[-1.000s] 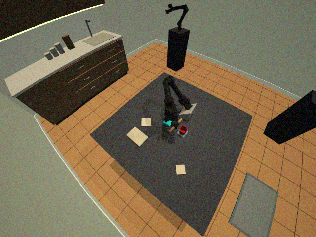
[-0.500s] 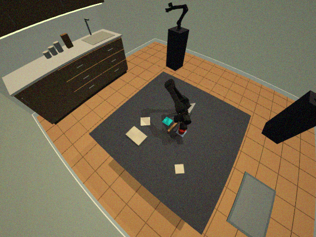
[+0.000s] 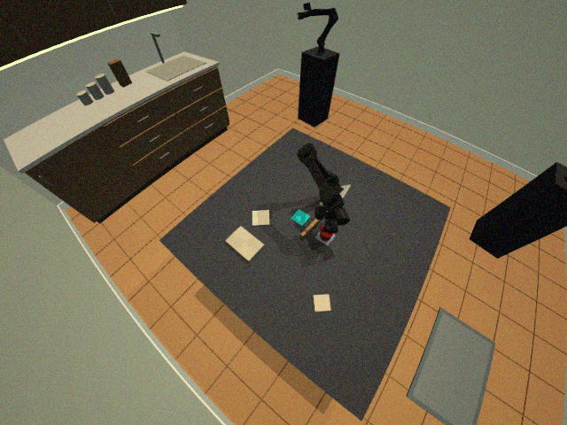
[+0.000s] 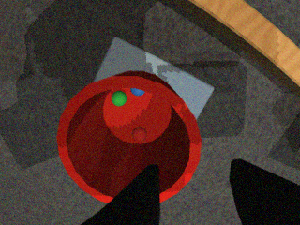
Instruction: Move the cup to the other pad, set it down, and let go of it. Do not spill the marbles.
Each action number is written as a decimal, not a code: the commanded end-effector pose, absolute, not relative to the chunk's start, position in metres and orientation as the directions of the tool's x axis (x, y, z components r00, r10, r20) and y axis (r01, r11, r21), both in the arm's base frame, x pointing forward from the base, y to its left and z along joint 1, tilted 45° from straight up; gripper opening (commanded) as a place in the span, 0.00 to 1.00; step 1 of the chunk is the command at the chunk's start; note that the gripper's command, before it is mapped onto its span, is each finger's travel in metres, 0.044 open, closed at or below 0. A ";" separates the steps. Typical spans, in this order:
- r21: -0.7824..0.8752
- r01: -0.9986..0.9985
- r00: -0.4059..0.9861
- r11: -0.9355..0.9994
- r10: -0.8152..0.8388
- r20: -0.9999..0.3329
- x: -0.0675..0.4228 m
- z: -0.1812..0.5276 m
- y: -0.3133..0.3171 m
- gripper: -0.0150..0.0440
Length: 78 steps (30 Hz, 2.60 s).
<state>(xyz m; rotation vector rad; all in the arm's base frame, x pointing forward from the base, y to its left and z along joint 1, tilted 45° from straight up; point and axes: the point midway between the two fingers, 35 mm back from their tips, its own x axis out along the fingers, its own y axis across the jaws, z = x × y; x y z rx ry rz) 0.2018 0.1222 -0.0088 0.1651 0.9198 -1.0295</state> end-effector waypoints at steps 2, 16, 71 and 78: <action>-0.288 0.794 0.191 0.535 -0.670 -0.718 0.204 -0.016 0.116 0.50; -0.288 0.794 0.192 0.536 -0.670 -0.718 0.209 -0.032 0.101 0.50; -0.286 0.795 0.190 0.534 -0.668 -0.719 0.205 -0.021 0.112 0.25; -0.288 0.794 0.191 0.535 -0.670 -0.718 0.200 -0.005 0.127 0.25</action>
